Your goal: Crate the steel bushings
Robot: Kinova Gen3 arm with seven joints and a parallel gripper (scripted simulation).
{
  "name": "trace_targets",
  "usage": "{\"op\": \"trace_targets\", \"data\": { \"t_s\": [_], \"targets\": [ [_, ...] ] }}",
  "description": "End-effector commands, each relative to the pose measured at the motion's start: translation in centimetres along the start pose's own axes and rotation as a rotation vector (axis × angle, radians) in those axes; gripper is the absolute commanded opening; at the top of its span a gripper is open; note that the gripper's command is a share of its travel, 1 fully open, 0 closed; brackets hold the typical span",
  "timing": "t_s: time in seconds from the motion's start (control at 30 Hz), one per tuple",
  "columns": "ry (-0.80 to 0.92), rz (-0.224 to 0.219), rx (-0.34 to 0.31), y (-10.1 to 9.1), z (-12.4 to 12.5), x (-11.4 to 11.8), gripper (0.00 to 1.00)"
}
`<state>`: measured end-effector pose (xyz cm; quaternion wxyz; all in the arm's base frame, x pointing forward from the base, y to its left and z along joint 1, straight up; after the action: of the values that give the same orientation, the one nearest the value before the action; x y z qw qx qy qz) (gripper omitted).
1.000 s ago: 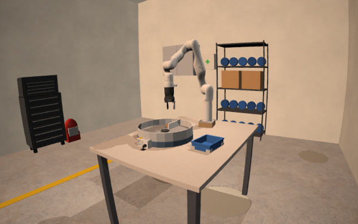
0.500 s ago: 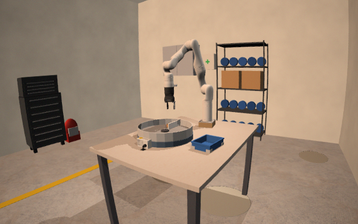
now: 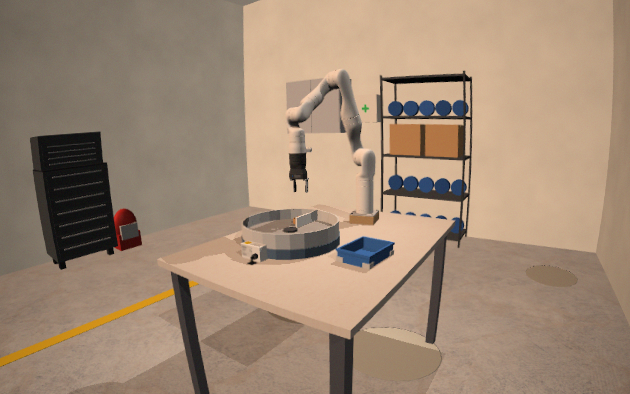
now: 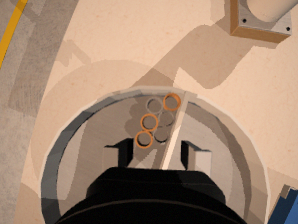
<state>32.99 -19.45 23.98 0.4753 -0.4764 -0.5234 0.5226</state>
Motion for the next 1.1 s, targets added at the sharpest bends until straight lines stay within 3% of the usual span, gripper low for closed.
{"op": "trace_targets", "data": {
  "t_s": [0.0,0.7,0.73,0.87,1.07],
  "targets": [
    [0.0,0.001,-0.002,-0.06,-0.03,-0.02,1.0],
    [0.0,0.001,-0.002,-0.06,-0.03,-0.02,1.0],
    [0.048,0.001,-0.002,0.05,0.06,-0.05,0.27],
    [0.242,0.001,-0.002,0.5,0.42,-0.17,0.27],
    [0.242,0.001,-0.002,0.5,0.42,-0.17,0.27]
  ]
}}
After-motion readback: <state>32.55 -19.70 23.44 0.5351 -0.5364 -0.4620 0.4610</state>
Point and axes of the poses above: the point where the finger pads meet when closed, its own y axis out along the fingers, its own x axis across the jaws, z = x × y, the point moved 7 cm from there along -y, back along the fingers, and after that the axes turned 2 degrees about y, right-handed, at the moved point
